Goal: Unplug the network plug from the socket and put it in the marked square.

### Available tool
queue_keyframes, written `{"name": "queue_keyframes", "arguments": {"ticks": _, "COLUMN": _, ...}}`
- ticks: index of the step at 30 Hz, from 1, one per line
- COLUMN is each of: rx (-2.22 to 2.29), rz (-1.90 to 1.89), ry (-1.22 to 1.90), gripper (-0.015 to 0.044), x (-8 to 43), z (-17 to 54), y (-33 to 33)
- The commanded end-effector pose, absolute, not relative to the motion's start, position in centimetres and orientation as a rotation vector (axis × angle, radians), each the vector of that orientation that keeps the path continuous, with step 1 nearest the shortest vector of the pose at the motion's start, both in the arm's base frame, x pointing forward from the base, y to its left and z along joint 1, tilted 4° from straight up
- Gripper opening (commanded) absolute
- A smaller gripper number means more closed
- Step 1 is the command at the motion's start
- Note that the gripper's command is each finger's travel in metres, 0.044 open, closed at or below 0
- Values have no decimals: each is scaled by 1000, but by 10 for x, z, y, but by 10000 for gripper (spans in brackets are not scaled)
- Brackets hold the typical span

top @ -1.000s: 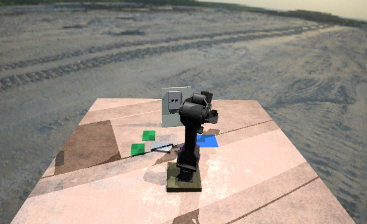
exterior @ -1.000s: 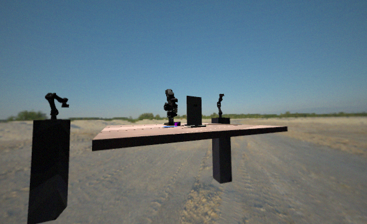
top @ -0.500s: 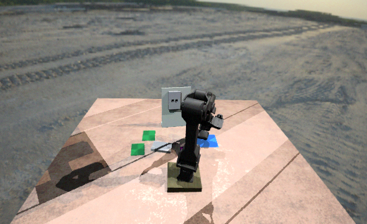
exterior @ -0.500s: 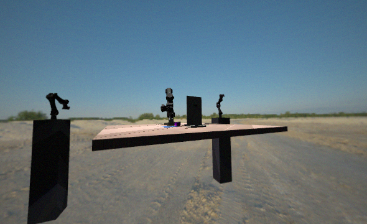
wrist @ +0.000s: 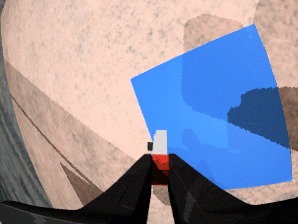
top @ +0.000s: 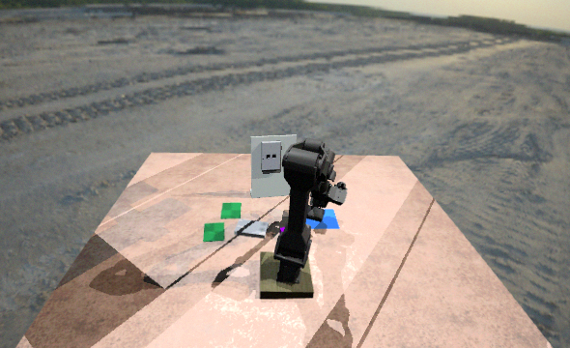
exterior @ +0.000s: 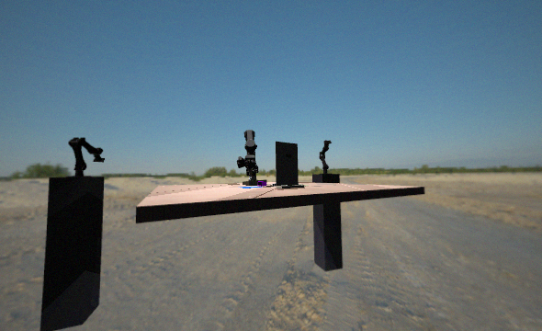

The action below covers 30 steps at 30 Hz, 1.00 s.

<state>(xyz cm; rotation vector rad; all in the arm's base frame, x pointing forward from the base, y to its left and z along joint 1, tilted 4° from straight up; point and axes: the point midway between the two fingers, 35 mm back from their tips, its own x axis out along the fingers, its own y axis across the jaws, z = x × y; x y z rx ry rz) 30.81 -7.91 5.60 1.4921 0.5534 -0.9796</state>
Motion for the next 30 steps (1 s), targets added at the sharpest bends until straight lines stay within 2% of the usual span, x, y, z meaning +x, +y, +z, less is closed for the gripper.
{"name": "queue_keyframes", "arguments": {"ticks": 1, "rx": 1493, "rz": -983, "ry": 550, "gripper": 0, "x": 308, "z": 48, "y": -80}}
{"name": "queue_keyframes", "arguments": {"ticks": 30, "rx": 1492, "rz": -983, "ry": 550, "gripper": 0, "x": 303, "z": 11, "y": -82}}
